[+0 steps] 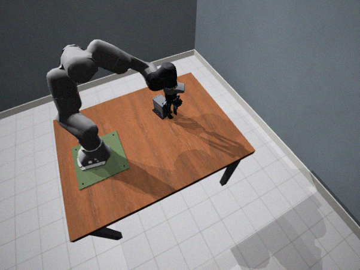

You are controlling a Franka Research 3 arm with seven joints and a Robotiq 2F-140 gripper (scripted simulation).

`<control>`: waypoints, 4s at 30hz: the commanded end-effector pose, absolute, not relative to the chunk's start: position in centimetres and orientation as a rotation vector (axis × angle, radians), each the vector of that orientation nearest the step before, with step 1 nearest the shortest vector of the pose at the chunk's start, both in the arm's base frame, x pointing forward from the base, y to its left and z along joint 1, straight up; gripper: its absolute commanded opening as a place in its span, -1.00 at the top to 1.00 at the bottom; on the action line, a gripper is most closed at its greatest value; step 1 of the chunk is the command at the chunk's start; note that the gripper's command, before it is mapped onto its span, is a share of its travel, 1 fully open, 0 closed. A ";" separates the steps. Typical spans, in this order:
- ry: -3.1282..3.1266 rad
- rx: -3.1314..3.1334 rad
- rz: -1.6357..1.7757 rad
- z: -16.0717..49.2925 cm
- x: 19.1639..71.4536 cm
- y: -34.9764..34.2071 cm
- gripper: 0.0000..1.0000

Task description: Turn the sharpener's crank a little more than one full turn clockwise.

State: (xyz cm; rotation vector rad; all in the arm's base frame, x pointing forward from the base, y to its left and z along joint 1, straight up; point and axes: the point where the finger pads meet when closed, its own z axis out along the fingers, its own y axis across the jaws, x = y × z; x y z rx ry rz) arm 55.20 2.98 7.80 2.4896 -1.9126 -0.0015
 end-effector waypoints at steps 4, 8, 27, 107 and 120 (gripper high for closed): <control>-1.908 2.496 0.000 7.7 55.2 3.0 0.23; -1.908 2.496 0.000 7.7 55.2 3.0 0.23; -1.908 2.496 0.000 7.4 55.2 3.0 0.23; -1.908 2.496 0.000 3.8 55.2 3.0 0.80; -1.908 2.496 0.000 3.8 55.2 3.0 0.80</control>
